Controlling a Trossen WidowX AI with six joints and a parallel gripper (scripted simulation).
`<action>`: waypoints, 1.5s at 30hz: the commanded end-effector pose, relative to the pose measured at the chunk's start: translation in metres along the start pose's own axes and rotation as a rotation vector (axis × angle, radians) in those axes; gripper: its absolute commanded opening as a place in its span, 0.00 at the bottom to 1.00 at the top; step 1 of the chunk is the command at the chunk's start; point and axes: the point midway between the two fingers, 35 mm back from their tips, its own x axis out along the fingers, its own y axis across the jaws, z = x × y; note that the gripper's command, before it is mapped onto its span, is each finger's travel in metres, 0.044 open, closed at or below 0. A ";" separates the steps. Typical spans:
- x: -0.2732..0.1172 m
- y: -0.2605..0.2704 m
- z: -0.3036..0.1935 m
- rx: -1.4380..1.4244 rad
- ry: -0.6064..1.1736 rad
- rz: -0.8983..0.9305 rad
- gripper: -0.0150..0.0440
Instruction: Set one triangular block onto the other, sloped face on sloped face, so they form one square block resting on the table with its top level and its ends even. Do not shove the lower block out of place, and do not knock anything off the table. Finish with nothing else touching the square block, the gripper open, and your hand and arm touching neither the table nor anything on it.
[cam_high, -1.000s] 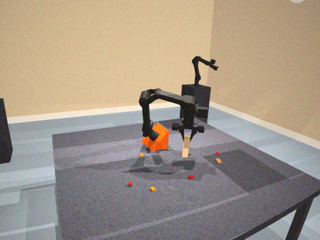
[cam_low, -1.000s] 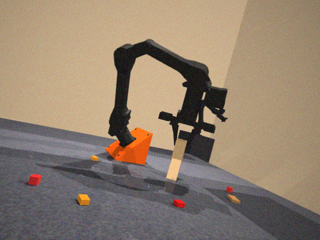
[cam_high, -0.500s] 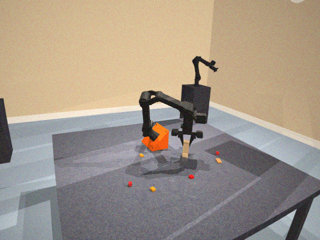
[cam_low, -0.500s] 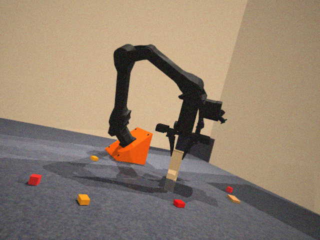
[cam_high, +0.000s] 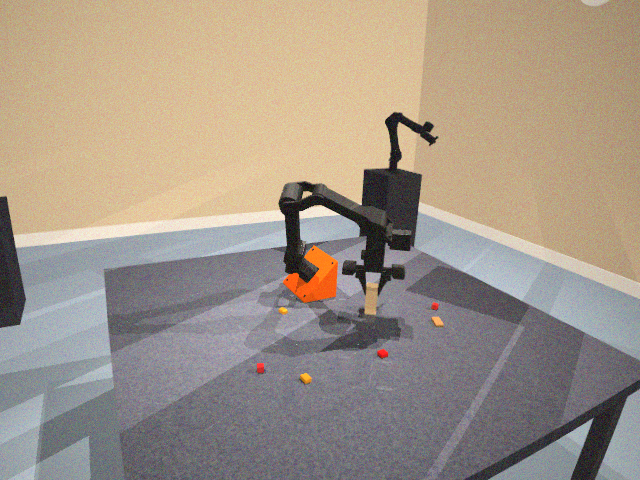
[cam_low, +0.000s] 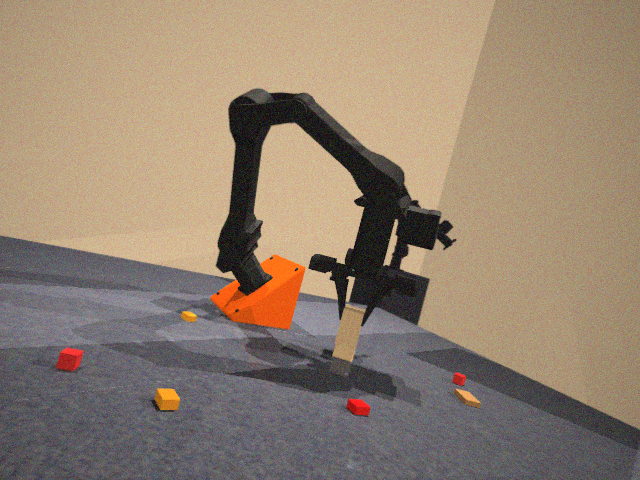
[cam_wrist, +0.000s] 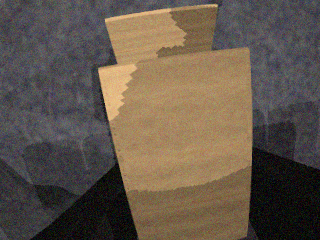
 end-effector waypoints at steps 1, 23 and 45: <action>0.000 0.000 0.000 -0.004 0.004 -0.003 0.25; 0.005 -0.001 0.001 -0.007 0.007 -0.005 0.25; 0.018 -0.001 0.007 -0.008 0.009 -0.006 0.25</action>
